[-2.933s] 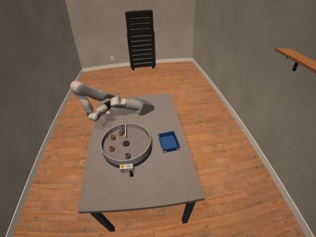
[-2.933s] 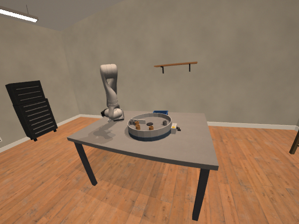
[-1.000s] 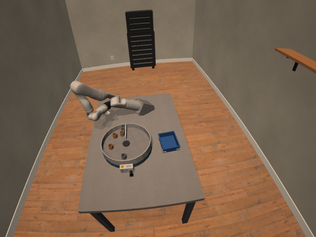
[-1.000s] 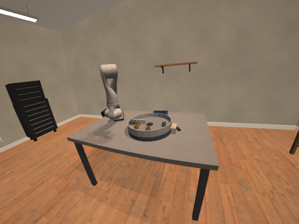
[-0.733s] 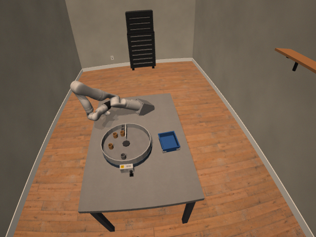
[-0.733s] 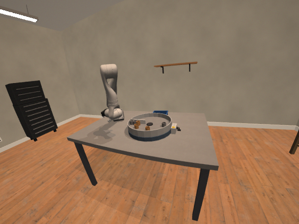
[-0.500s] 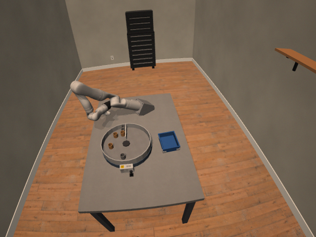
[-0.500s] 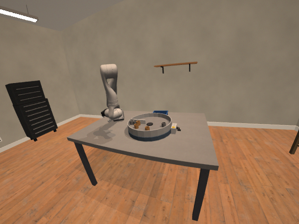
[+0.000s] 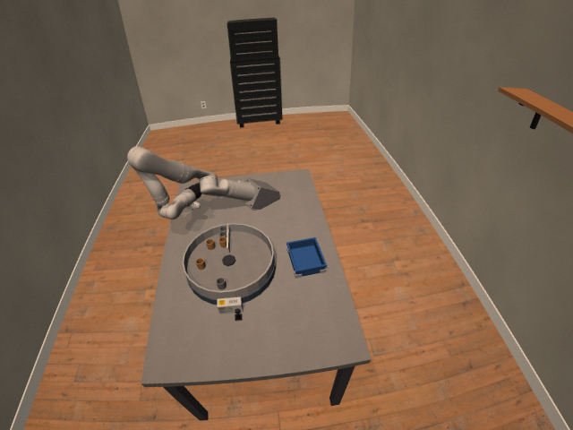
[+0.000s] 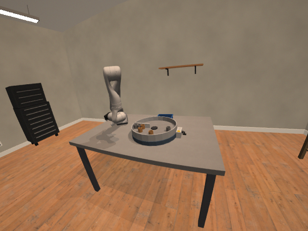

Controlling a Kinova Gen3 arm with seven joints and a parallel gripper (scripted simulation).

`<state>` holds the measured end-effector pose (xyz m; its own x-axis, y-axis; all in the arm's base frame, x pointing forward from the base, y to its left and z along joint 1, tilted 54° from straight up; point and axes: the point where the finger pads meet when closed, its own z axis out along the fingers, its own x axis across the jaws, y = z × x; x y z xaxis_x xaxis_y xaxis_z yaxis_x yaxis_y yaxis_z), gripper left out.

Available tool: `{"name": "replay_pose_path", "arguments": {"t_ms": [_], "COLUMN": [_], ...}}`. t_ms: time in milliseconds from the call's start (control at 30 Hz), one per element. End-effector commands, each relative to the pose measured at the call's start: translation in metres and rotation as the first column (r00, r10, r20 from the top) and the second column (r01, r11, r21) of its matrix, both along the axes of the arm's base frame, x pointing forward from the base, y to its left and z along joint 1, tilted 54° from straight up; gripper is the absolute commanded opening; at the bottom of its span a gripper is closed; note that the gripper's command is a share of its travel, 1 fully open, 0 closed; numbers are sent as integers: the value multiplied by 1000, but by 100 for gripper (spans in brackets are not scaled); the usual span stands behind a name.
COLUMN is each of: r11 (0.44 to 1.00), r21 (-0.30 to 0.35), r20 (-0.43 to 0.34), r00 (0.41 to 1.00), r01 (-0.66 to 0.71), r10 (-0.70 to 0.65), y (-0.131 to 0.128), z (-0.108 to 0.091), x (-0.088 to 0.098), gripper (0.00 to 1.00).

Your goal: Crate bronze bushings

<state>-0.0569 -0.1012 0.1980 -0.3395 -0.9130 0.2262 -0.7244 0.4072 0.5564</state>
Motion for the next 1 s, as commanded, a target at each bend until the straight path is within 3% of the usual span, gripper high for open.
{"name": "replay_pose_path", "arguments": {"t_ms": [0, 33, 433, 467, 600, 967], "r11": [997, 996, 996, 1000, 996, 996], "r21": [-62, -78, -78, -15, -78, -78], "r20": [85, 106, 106, 21, 106, 106], "r00": [995, 993, 993, 1000, 993, 993], "r01": [-37, -45, -45, -9, -45, -45], "r10": [42, 53, 53, 10, 53, 53], "y": [30, 38, 38, 7, 35, 35], "z": [10, 12, 12, 2, 10, 10], "x": [33, 41, 41, 9, 44, 44], "gripper": [100, 100, 100, 100, 100, 100]}}
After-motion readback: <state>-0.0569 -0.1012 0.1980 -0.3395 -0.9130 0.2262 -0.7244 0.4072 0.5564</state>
